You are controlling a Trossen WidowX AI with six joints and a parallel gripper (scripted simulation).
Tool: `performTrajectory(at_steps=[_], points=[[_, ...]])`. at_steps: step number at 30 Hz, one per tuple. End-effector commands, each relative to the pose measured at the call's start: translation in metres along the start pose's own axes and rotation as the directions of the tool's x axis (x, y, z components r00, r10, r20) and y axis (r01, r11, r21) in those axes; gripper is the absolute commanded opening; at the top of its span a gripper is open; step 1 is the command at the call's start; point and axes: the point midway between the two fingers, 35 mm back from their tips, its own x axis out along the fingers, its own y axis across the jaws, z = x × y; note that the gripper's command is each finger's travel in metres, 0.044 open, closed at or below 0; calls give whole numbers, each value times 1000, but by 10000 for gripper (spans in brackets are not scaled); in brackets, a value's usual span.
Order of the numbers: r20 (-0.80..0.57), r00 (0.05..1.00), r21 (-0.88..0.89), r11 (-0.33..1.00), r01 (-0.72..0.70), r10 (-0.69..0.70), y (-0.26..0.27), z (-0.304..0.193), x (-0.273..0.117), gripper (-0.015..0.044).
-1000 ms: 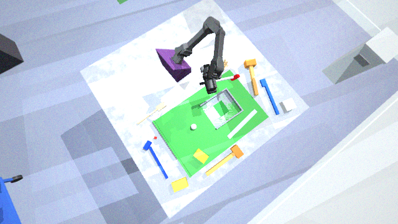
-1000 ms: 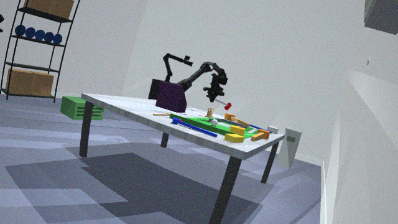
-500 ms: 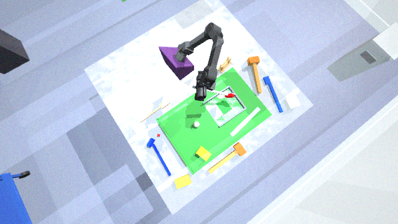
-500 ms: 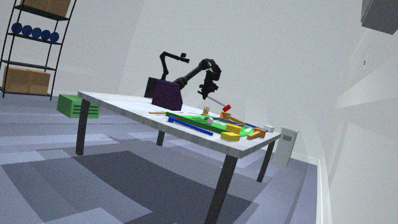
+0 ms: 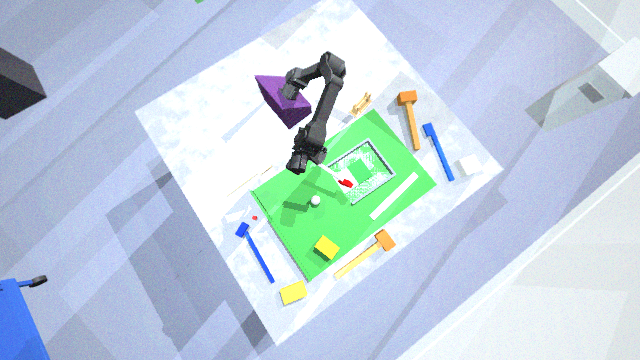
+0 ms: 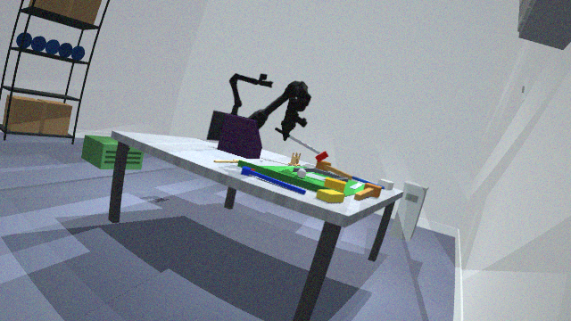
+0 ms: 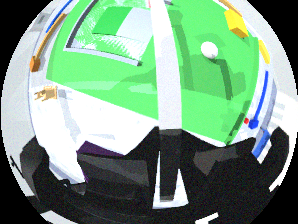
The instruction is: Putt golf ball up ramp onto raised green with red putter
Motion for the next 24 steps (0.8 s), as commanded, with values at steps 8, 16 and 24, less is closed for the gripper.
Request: performTrajectory(at_steps=[8,16,24], points=[[3,1000,258,966,28,-30,-57,-37,-1,0],[2,1000,416,909,27,-31,-88,-67,4,0],[3,1000,419,908,26,-30,-90,-67,23,0]])
